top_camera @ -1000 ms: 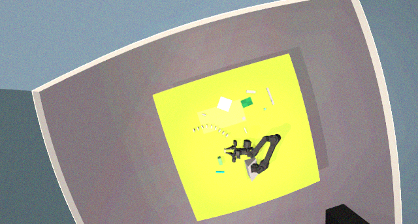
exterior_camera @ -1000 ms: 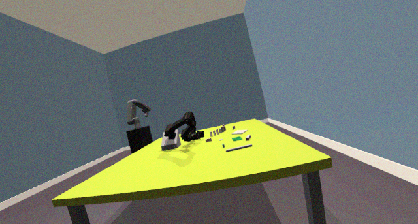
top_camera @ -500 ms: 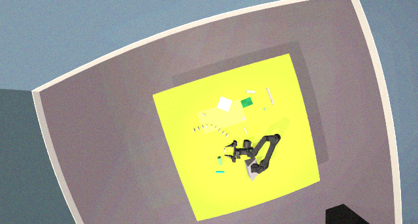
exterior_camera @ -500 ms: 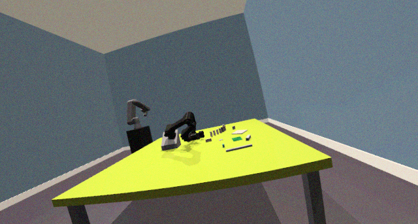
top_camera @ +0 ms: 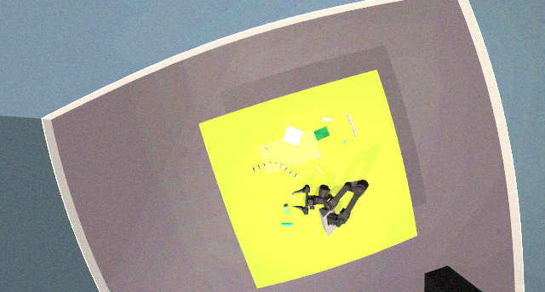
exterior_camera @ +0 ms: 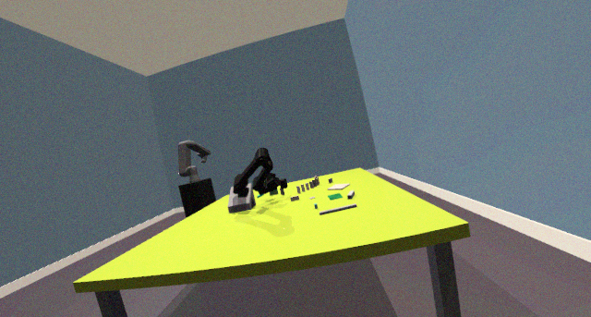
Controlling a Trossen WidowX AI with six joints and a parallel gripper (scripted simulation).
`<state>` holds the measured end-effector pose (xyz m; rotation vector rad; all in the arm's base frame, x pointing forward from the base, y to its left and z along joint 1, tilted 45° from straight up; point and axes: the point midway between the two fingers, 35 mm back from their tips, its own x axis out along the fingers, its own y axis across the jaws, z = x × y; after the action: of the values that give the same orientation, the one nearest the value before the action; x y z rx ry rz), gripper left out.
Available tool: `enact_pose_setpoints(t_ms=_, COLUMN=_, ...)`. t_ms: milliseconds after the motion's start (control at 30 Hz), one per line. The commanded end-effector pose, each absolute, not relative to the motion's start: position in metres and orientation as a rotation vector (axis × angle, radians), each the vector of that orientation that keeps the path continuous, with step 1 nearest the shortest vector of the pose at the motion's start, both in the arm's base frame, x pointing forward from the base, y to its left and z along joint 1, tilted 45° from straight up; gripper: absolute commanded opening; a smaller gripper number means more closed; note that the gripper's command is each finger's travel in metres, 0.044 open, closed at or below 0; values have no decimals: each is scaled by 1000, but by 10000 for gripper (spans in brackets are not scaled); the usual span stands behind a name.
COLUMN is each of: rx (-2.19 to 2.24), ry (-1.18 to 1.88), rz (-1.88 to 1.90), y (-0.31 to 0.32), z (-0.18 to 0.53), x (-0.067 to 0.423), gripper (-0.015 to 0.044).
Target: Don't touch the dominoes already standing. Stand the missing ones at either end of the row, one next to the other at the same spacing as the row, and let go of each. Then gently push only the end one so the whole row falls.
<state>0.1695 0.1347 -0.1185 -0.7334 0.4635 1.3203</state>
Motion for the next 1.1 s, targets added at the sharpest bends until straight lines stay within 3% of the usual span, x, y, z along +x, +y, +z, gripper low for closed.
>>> enact_pose_setpoints(t_ms=0, rx=-732, ry=463, rz=1310, y=139, z=-113, x=171, gripper=440)
enact_pose_setpoints(t_ms=333, rx=-760, ry=844, rz=1376, y=188, z=-151, x=187, gripper=440)
enact_pose_setpoints(t_ms=700, rx=-1104, ry=1510, rz=988, y=193, z=-167, x=178, gripper=440)
enact_pose_setpoints(t_ms=1067, rx=-1507, ry=1591, rz=620, y=202, z=-127, x=180, gripper=440)
